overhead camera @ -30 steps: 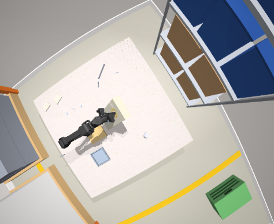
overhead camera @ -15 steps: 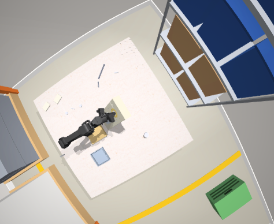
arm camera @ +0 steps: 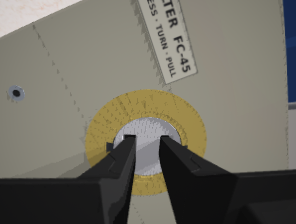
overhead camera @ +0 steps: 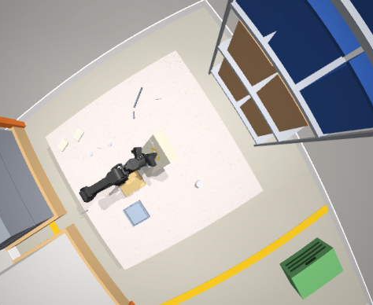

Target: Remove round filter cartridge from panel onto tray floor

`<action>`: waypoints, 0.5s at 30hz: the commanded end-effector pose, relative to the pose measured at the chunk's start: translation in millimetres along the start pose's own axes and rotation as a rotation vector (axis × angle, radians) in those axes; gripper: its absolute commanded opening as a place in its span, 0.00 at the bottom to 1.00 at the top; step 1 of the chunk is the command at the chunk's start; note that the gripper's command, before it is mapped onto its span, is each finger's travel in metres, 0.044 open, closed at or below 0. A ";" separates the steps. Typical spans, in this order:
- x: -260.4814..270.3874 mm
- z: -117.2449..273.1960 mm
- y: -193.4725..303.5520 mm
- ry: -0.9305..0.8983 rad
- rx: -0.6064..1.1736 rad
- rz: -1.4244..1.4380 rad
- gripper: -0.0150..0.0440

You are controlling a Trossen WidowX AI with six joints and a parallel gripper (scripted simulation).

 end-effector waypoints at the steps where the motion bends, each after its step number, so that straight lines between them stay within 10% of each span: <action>1: -0.9 18.9 0.2 -0.007 0.005 0.000 0.25; 15: 4.8 69.1 1.4 -0.010 0.011 -0.003 0.25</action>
Point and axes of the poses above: the point midway between the two fingers, 35 mm back from their tips, its own z axis back along the fingers, its own x axis across the jaws, y = z × x, the point moved 6 cm from there along z, back along the fingers, and after that the axes turned 10 degrees about z, right-handed, at the moved point
